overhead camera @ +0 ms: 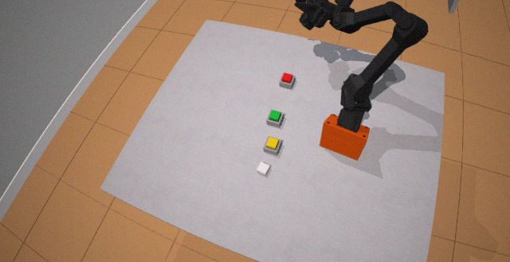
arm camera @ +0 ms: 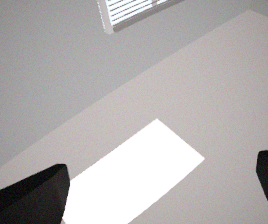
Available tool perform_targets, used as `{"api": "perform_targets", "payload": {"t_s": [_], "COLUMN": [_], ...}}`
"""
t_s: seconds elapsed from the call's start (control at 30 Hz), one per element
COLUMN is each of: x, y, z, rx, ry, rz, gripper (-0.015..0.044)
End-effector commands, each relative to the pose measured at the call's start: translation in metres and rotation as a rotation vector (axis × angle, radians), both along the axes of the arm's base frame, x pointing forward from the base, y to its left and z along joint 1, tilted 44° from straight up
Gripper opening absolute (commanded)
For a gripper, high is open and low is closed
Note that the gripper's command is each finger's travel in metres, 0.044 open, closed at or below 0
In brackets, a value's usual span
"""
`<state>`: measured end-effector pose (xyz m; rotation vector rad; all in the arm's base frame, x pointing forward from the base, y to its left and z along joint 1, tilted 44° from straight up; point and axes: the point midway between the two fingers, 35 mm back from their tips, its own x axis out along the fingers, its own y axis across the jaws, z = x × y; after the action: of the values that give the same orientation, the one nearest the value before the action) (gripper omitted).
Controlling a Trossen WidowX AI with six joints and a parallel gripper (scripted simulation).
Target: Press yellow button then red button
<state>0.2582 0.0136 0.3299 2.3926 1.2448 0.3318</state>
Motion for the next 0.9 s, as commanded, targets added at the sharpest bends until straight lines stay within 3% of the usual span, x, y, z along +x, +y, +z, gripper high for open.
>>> {"api": "perform_targets", "payload": {"t_s": [0.0, 0.2, 0.4, 0.63, 0.87], "x": [0.003, 0.082, 0.116, 0.123, 0.089], "y": [0.000, 0.025, 0.057, 0.101, 0.136], "z": [-0.001, -0.048, -0.108, -0.192, -0.282], "rx": [0.004, -0.001, -0.162, -0.490, -0.966], "ry": [-0.001, 0.061, 0.155, 0.259, 0.322], "rz": [-0.003, -0.110, -0.150, -0.102, 0.108], "gripper": [0.0400, 0.0400, 0.0400, 0.0400, 0.0400]}}
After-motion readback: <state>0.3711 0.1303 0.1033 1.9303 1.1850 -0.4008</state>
